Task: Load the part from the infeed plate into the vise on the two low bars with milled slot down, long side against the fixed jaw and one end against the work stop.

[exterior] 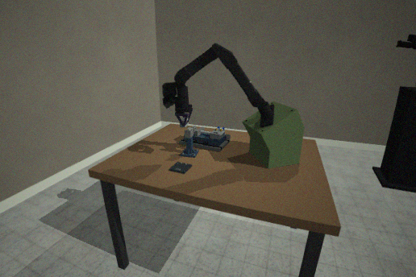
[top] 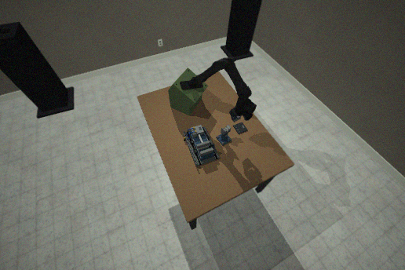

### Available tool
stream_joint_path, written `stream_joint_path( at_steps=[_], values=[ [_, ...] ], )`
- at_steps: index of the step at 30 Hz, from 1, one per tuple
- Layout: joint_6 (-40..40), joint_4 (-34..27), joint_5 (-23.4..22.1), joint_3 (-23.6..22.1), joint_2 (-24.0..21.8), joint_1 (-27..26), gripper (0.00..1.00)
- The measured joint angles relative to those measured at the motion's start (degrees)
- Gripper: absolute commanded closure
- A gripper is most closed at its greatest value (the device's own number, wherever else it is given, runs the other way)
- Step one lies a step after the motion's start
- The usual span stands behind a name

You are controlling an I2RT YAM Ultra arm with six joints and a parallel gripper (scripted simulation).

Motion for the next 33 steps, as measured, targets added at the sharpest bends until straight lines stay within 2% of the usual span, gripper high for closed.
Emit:
stream_joint_path(
  at_steps=[33],
  values=[
    [40.0, 0.74, -4.02, -1.7, -0.07, -7.85, 1.0]
  ],
)
